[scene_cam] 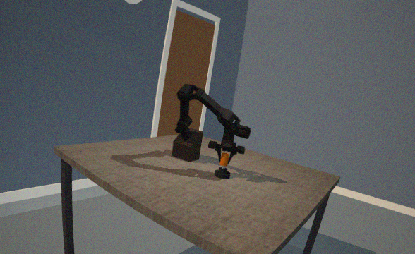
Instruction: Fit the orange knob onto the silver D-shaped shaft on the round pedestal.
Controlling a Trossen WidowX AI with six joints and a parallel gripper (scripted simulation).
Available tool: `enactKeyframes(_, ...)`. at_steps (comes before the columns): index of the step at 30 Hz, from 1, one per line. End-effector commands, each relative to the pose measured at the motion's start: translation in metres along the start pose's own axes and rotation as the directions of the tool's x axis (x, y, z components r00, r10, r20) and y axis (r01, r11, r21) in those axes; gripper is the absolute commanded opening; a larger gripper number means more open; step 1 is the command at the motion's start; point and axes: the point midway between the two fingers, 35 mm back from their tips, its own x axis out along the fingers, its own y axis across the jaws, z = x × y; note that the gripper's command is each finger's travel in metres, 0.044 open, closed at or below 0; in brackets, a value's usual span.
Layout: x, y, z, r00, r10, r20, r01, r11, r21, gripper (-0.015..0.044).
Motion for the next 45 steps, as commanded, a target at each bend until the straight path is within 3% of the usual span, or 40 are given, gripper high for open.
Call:
enactKeyframes(1,-0.0031,0.0018,0.0028,1.0,0.006,0.006,-0.006,0.995,0.098,0.0)
enactKeyframes(4,-0.0032,0.0035,0.0042,1.0,0.006,0.006,-0.007,0.983,0.181,0.0)
enactKeyframes(45,0.0009,0.0034,0.0028,1.0,0.006,0.007,-0.007,0.983,0.181,0.0)
